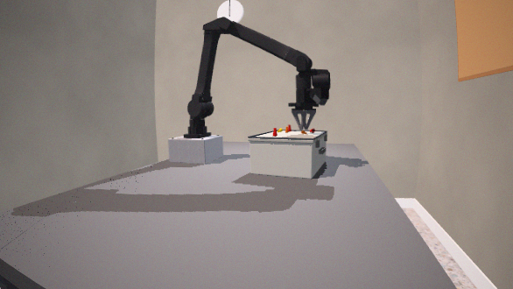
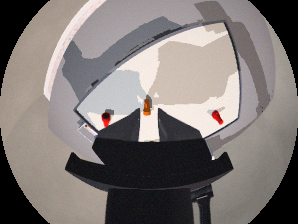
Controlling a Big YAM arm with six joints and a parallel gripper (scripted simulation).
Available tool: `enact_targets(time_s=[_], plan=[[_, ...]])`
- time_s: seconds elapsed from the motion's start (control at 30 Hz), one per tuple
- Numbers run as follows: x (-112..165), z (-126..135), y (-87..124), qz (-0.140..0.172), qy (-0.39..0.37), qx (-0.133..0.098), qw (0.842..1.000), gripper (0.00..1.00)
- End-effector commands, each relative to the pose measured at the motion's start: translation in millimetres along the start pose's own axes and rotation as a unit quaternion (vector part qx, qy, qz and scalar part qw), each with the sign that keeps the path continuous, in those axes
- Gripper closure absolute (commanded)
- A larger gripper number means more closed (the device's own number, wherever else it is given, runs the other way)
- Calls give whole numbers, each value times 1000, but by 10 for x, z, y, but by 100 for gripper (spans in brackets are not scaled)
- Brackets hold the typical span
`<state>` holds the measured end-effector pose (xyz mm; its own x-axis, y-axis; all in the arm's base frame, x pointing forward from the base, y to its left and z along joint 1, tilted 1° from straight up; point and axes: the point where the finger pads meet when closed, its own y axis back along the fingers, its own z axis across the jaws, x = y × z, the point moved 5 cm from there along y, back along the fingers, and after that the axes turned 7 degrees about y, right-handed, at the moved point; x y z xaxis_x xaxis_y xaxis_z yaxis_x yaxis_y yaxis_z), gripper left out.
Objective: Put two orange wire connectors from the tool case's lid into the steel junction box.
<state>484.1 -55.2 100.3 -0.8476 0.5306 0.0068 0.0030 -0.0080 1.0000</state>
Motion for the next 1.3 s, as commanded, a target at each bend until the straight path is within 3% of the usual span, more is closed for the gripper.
enact_targets(time_s=[0.0,1.13,1.27], plan=[[-127,149,261,-35,6,-17,999,75],[-168,189,169,-26,5,-13,1000,75],[-132,170,6,-21,5,-10,1000,75]])
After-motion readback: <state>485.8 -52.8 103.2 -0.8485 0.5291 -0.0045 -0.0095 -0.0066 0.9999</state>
